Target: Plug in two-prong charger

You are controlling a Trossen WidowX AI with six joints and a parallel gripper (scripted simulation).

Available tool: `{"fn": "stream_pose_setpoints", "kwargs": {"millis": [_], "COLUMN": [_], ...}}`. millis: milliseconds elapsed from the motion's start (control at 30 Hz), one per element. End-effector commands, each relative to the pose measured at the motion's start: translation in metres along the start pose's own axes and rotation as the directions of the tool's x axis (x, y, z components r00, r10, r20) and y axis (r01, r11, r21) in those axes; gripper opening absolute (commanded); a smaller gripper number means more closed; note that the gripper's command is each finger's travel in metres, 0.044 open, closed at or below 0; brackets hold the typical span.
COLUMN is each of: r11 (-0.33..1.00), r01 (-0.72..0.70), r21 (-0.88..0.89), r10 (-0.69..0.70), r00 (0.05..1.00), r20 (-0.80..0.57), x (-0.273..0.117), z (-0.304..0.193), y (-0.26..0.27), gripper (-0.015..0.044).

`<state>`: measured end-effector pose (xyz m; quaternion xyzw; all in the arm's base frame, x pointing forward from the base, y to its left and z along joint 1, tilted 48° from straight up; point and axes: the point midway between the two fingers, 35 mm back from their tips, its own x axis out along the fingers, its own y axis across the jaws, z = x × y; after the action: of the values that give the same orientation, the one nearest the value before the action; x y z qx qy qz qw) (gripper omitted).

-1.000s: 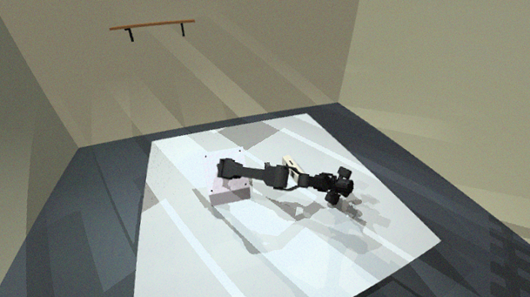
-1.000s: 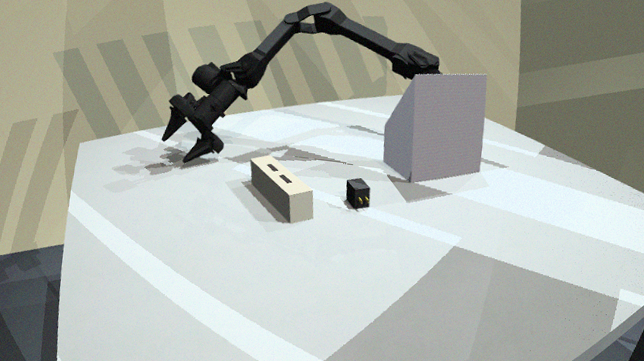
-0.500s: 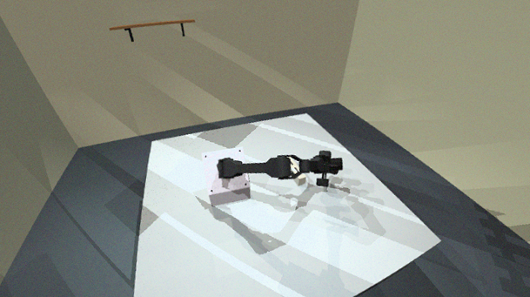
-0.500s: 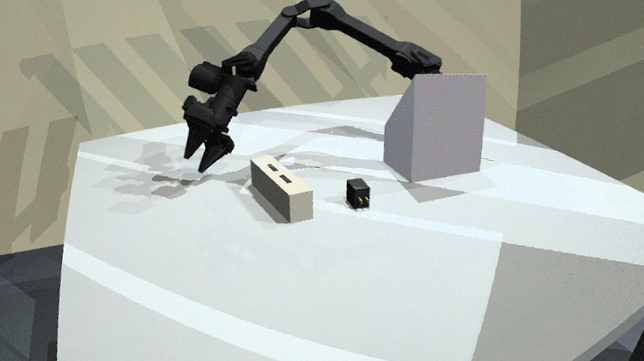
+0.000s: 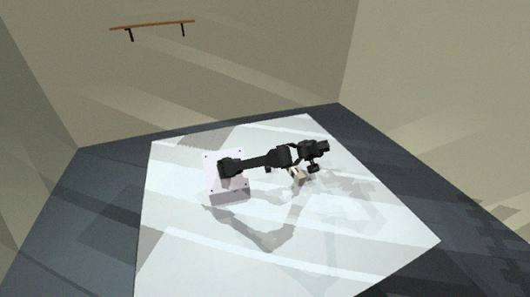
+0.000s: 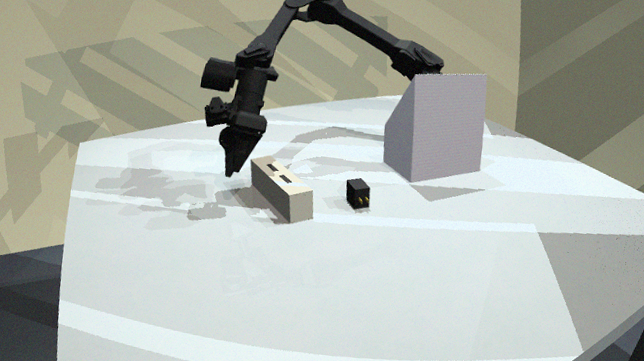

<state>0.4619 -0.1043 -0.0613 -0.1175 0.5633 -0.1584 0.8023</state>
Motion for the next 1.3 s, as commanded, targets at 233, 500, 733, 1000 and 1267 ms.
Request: {"fn": "stream_pose_setpoints", "kwargs": {"millis": [233,500,733,1000,1267], "r11": [0.949,0.883,0.761,0.476,0.156], "r01": [-0.006,-0.014,-0.047,-0.153,-0.292], "r21": [-0.315,-0.469,-0.647,-0.866,-0.944], "r10": [-0.041,-0.095,-0.175,-0.324,-0.474], "r00": [0.989,0.973,0.946,0.885,0.816], "r20": [-0.142,-0.209,-0.274,-0.335,-0.331], "x": [-0.002,-0.008,-0.014,-0.028,-0.046], "z": [-0.051,-0.080,-0.114,-0.165,-0.206], "y": [0.050,0.070,0.081,0.085,0.080], "gripper": [0.0440,0.0440,0.0440,0.0440,0.0440]}}
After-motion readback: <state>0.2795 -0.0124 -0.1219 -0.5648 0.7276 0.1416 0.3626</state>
